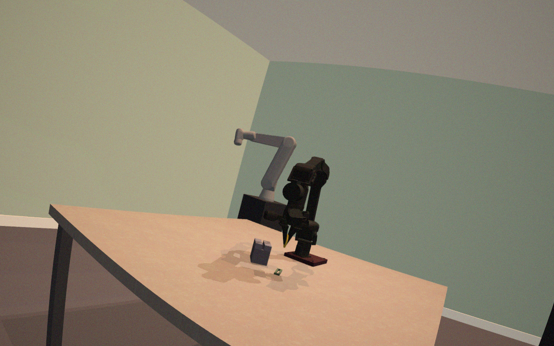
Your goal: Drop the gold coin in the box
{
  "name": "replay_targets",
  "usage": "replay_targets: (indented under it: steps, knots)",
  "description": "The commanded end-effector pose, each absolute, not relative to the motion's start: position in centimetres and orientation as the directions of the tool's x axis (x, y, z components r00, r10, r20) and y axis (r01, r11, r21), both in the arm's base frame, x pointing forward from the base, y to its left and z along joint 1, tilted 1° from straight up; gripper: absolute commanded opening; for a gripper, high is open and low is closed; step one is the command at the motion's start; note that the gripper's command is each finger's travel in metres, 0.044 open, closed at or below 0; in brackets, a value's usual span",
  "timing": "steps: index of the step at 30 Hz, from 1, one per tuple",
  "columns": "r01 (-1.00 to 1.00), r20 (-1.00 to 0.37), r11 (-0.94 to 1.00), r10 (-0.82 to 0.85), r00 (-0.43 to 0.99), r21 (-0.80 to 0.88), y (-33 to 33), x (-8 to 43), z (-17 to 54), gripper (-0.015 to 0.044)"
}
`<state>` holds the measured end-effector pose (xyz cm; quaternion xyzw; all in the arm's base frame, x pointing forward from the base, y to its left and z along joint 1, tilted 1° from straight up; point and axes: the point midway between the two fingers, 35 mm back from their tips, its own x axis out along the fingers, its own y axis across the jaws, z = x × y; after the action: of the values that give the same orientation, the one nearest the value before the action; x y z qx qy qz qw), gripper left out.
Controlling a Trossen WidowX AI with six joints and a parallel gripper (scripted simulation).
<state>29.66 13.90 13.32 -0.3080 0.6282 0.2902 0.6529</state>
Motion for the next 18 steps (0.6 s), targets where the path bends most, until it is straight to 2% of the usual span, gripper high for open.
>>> replay_targets:
  steps: [1, 18]
  knots:
    - [-0.769, -0.999, 0.638, -0.008, 0.038, -0.034, 12.8, 29.6, 13.3, 0.0000]
    - [-0.769, -0.999, 0.638, -0.012, 0.038, -0.037, 8.4, 29.5, 13.4, 0.0000]
